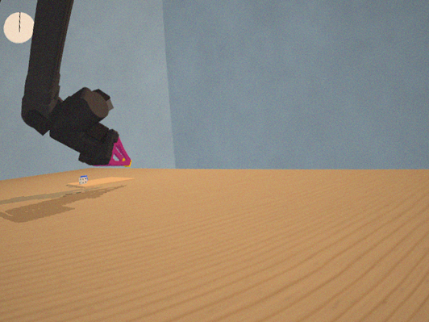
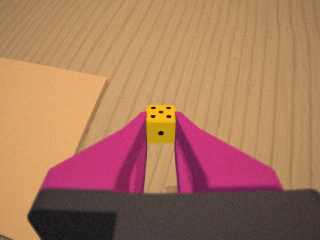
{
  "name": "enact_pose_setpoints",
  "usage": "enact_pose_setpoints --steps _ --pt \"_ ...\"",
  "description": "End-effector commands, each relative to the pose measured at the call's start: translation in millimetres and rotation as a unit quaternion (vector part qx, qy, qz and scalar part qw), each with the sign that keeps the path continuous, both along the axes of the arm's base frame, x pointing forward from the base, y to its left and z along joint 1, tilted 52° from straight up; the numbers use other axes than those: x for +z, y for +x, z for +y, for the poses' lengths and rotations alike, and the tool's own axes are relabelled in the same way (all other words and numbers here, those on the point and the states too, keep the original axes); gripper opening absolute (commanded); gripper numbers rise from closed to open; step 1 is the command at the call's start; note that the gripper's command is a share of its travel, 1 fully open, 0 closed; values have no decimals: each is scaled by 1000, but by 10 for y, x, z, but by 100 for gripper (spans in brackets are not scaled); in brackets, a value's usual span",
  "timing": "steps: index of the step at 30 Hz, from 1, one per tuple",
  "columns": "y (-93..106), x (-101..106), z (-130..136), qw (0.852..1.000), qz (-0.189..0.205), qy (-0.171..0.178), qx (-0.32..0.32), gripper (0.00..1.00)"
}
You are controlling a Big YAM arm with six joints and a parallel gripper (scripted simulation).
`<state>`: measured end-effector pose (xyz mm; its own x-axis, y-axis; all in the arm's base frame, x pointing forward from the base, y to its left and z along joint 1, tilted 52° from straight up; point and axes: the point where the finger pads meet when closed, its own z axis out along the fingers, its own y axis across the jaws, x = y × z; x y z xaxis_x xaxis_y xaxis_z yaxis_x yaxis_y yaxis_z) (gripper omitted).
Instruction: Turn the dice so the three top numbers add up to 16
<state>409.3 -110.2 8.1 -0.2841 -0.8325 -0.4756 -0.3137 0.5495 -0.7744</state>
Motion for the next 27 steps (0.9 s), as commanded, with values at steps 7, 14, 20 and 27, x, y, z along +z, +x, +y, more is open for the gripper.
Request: enact_pose_setpoints --steps 7,14,20,27 --pt "27 -146 -174 1000 0 -10 2 11" --pt "-2 -219 -103 1000 8 -7 11 11" --pt "-3 -219 -107 1000 8 -5 10 11" --pt "-3 -219 -107 1000 8 -5 10 11"
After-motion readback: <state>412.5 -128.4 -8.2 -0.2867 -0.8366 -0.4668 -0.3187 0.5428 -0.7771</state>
